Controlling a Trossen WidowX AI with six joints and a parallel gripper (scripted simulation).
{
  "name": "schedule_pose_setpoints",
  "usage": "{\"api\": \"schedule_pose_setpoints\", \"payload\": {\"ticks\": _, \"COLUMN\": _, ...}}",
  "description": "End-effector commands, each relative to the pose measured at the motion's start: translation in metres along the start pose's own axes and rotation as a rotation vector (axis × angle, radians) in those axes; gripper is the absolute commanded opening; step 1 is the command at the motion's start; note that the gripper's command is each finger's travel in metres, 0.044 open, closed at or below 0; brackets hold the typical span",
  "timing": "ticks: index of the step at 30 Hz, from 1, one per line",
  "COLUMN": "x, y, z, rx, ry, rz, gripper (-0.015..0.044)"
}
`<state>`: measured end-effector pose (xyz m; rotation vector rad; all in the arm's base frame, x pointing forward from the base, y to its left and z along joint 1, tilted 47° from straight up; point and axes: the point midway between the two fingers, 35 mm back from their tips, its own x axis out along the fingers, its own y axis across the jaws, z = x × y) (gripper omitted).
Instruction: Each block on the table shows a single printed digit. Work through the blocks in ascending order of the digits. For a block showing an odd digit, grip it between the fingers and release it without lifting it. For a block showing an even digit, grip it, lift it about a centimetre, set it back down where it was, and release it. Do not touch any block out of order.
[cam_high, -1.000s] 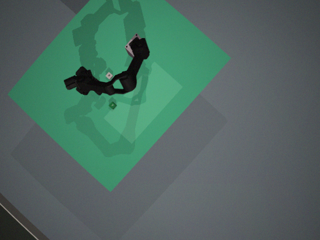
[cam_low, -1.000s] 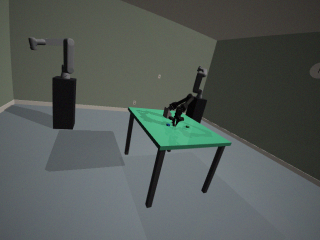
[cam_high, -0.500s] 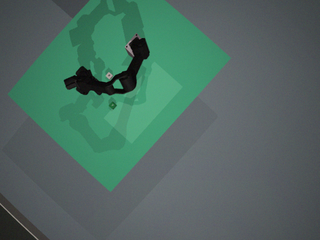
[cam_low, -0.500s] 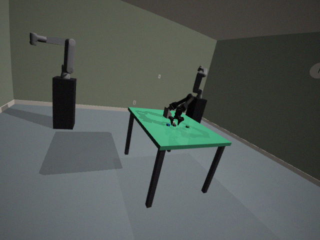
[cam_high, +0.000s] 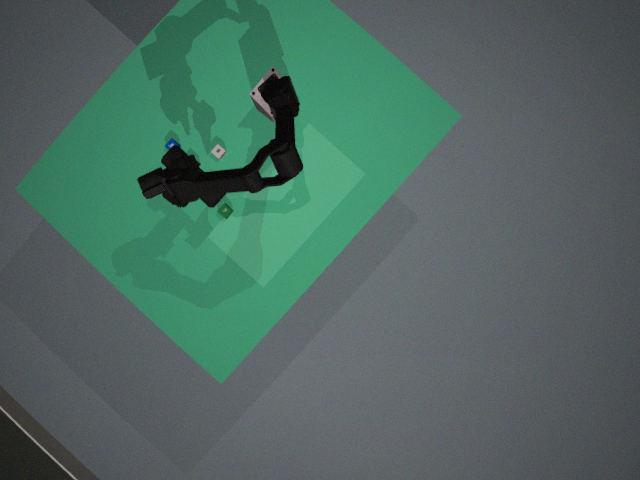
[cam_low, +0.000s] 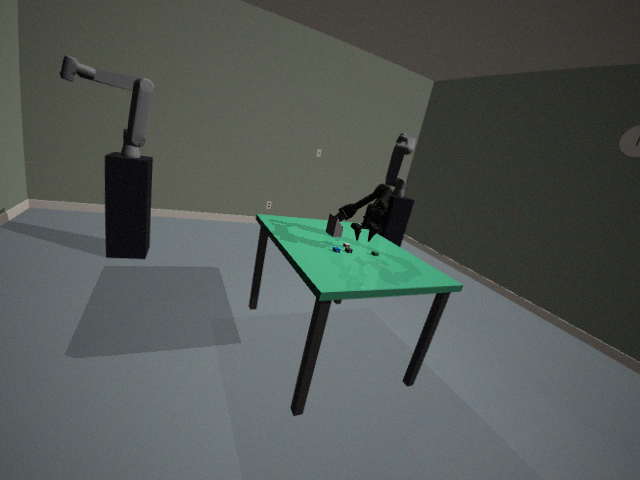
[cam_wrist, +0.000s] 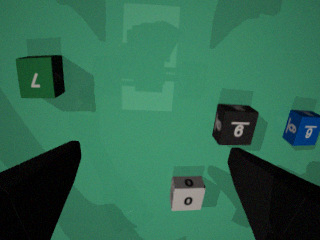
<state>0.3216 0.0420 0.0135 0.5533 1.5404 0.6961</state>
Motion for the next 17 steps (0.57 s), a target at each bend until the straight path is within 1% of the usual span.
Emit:
{"api": "schedule_pose_setpoints", "payload": {"ticks": 1, "x": -0.019, "y": 0.060, "z": -0.012, "rx": -0.005, "ry": -0.003, "rz": 0.003, "gripper": 0.0400}}
{"api": "schedule_pose_setpoints", "payload": {"ticks": 5, "x": -0.037, "y": 0.120, "z": -0.037, "rx": -0.004, "ry": -0.001, "rz": 0.008, "gripper": 0.0400}}
{"api": "schedule_pose_setpoints", "payload": {"ticks": 9, "x": -0.051, "y": 0.171, "z": -0.073, "rx": -0.004, "ry": 0.003, "rz": 0.019, "gripper": 0.0400}}
{"api": "schedule_pose_setpoints", "payload": {"ticks": 11, "x": -0.053, "y": 0.179, "z": -0.081, "rx": -0.004, "ry": 0.004, "rz": 0.021, "gripper": 0.0400}}
{"api": "schedule_pose_setpoints", "payload": {"ticks": 17, "x": -0.053, "y": 0.179, "z": -0.081, "rx": -0.004, "ry": 0.004, "rz": 0.021, "gripper": 0.0400}}
